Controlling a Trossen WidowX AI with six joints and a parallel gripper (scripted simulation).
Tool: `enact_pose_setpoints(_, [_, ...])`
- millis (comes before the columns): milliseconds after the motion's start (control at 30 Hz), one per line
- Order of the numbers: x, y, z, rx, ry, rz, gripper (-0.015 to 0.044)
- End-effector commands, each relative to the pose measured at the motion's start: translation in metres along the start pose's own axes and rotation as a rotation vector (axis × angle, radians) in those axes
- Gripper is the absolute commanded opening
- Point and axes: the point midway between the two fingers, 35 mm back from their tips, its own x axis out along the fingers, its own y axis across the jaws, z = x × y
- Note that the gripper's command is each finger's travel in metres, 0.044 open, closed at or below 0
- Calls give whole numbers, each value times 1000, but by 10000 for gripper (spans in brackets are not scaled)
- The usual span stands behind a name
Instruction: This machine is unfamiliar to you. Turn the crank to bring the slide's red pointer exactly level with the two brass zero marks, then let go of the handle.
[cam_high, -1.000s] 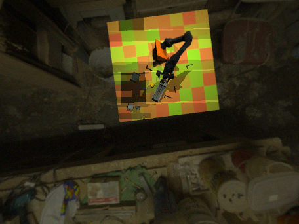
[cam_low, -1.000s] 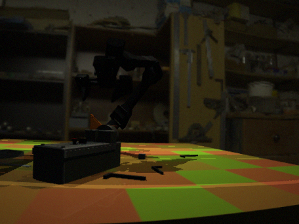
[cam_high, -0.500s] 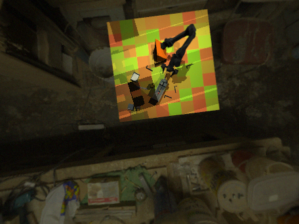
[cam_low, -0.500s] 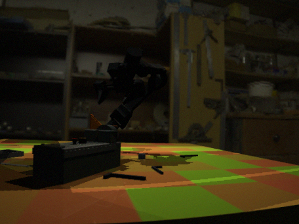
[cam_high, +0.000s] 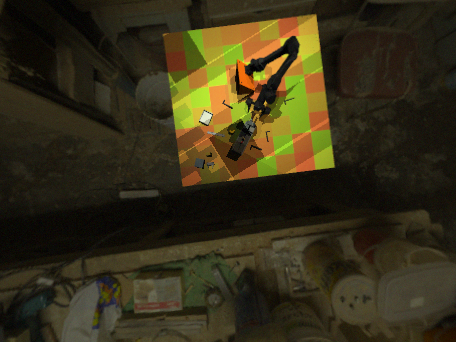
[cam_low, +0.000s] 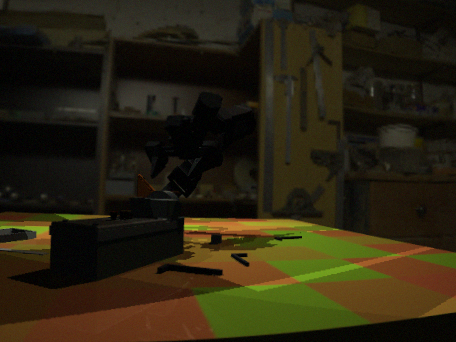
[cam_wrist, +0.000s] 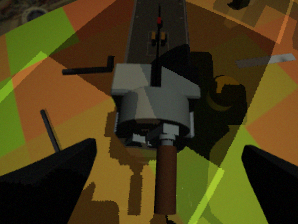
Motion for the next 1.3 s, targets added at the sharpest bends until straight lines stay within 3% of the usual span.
enact_pose_setpoints(0, [3, -1, -1, 5, -11, -1, 440])
enact_pose_setpoints(1267, [45, -1, -43, 6, -10, 1, 440])
